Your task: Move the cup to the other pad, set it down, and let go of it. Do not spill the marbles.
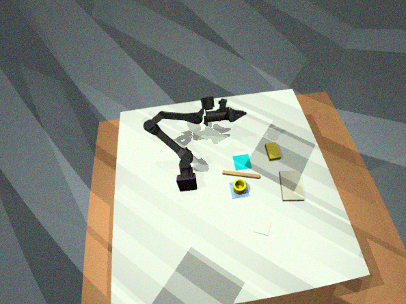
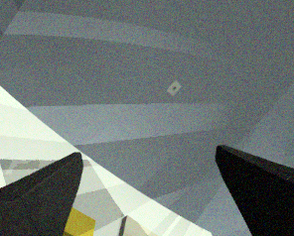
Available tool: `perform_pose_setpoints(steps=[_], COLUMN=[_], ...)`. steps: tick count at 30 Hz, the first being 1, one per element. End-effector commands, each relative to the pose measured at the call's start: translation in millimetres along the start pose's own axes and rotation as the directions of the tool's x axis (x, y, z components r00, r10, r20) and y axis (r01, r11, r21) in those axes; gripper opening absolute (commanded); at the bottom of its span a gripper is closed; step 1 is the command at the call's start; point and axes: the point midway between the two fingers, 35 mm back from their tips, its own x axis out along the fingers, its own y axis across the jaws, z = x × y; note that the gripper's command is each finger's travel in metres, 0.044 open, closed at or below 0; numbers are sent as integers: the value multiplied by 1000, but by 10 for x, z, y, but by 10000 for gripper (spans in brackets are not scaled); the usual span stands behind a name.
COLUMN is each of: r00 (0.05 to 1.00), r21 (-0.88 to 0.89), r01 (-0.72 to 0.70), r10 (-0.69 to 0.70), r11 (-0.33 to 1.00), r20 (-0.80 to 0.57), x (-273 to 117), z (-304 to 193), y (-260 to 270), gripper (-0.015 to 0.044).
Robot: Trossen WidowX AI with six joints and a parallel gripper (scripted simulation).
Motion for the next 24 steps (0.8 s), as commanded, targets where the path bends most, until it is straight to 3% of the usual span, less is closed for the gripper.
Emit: perform_pose_setpoints(steps=[1,5,9,15,20,24], r00=[1000,991,915,745,510,294], r21=[3,66,200,352,449,429], r01=[0,12,73,235,481,715], r10=[0,-3,14,64,176,320], r11=[1000,998,977,906,753,552], r20=[-5,-132,-403,-664,-842,-901], x=[8,174,380,392,221,-24], z=[-11,-288,-935,-1733,-2410,-2872], y=[-4,-90,-244,-474,-615,-667], gripper=[374,269,167,167,167,167])
